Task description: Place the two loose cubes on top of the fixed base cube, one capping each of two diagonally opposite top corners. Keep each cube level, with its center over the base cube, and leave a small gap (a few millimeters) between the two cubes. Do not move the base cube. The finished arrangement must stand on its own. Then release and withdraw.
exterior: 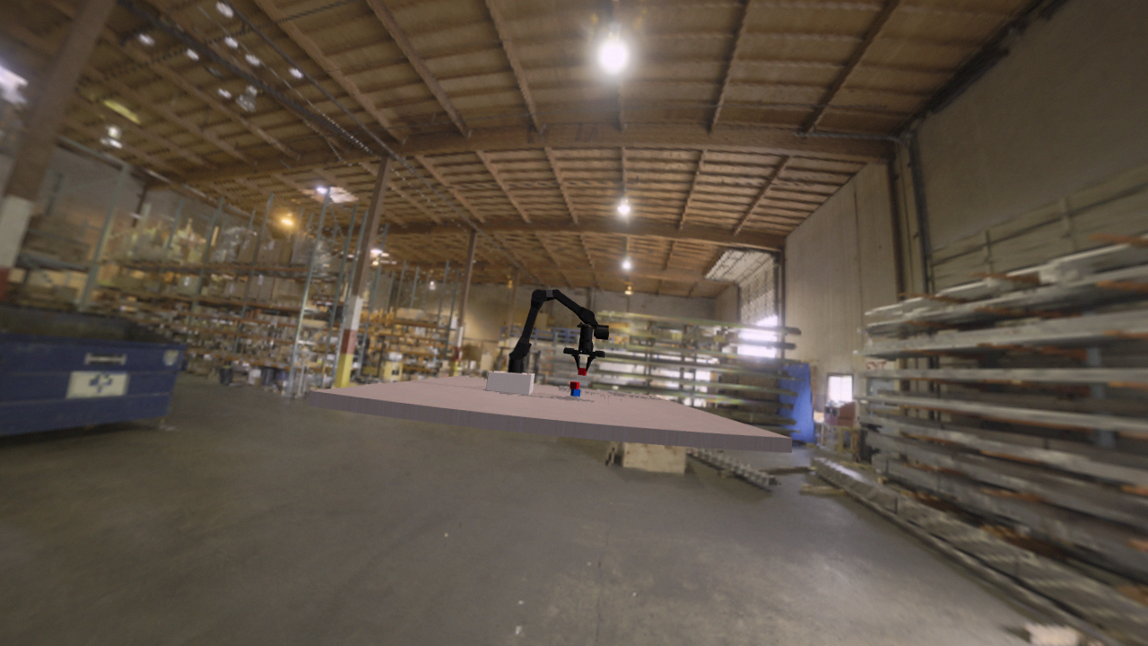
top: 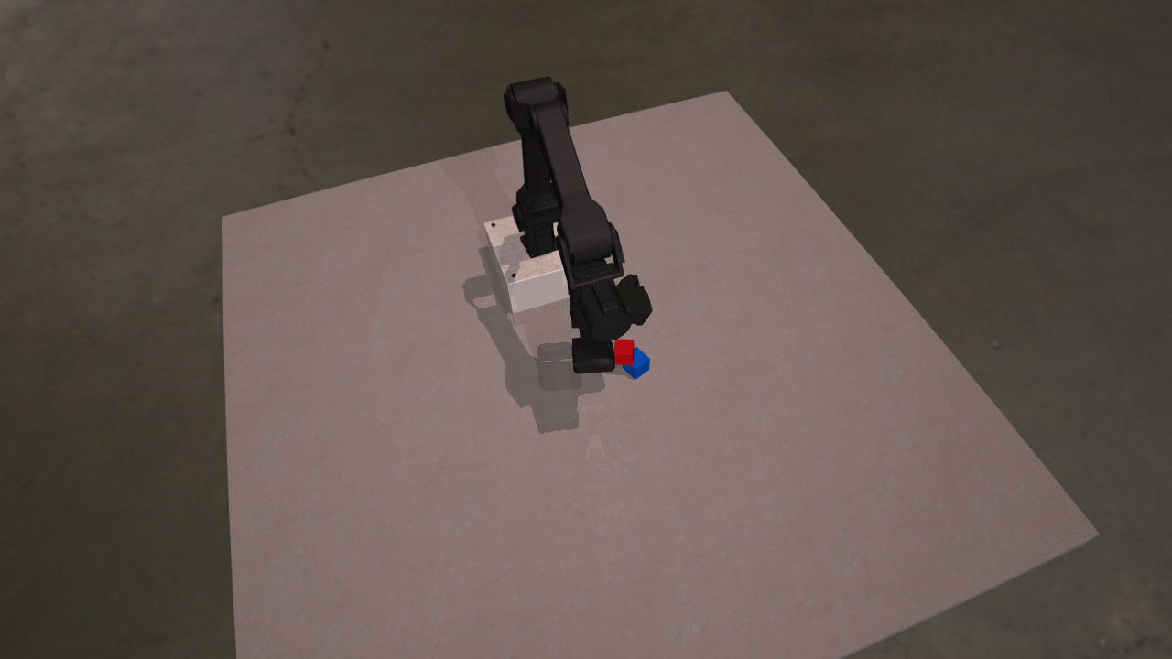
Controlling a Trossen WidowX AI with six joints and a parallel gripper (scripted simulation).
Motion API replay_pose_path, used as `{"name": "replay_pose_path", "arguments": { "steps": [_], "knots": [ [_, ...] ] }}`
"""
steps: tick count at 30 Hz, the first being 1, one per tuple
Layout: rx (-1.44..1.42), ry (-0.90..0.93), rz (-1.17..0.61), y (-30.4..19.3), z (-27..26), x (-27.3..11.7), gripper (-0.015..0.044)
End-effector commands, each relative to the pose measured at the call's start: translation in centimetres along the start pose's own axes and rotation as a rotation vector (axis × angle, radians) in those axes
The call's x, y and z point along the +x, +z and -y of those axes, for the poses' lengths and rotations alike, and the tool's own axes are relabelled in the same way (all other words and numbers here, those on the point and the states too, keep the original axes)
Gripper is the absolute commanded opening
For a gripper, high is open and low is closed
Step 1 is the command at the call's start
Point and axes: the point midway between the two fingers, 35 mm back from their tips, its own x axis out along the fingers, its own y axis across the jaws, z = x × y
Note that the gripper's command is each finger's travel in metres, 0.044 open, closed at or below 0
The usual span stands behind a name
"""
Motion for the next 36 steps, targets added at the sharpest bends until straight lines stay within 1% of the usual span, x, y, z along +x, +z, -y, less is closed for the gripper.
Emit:
{"name": "replay_pose_path", "arguments": {
  "steps": [1, 29, 36],
  "knots": [
    [0.025, -0.007, 0.0, 1.4, -0.2, -0.1, 0.0105],
    [0.205, -0.002, 0.009, 9.9, -3.5, 0.6, 0.0105],
    [0.214, -0.002, 0.009, 10.3, -3.7, 1.1, 0.0105]
  ]
}}
